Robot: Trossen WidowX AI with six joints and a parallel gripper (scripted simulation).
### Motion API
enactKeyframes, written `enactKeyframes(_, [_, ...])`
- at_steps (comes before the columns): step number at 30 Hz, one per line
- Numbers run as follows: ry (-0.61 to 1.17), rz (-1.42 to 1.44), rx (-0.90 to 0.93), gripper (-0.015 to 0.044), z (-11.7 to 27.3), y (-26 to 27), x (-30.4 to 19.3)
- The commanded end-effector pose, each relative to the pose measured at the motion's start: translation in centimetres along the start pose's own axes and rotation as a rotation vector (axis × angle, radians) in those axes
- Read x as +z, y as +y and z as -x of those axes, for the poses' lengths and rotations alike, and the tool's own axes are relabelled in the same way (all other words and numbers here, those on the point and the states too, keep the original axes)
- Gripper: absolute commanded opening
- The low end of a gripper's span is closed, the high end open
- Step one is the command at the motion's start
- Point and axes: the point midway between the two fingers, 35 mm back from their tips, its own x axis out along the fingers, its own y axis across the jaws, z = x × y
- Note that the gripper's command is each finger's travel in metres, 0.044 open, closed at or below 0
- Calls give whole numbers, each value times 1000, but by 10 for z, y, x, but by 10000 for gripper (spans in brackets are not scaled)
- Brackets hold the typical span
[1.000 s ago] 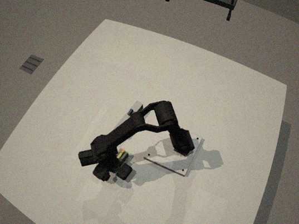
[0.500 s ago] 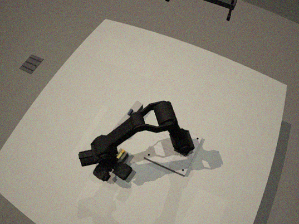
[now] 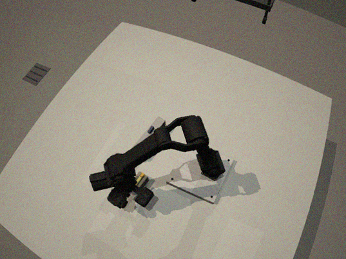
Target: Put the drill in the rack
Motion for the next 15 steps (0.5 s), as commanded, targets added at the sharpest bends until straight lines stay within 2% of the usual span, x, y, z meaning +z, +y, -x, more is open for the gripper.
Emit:
enactKeyframes(1, [-1, -6, -9, 440, 18, -1, 1])
enactKeyframes(15, [-1, -6, -9, 440, 60, -3, 3])
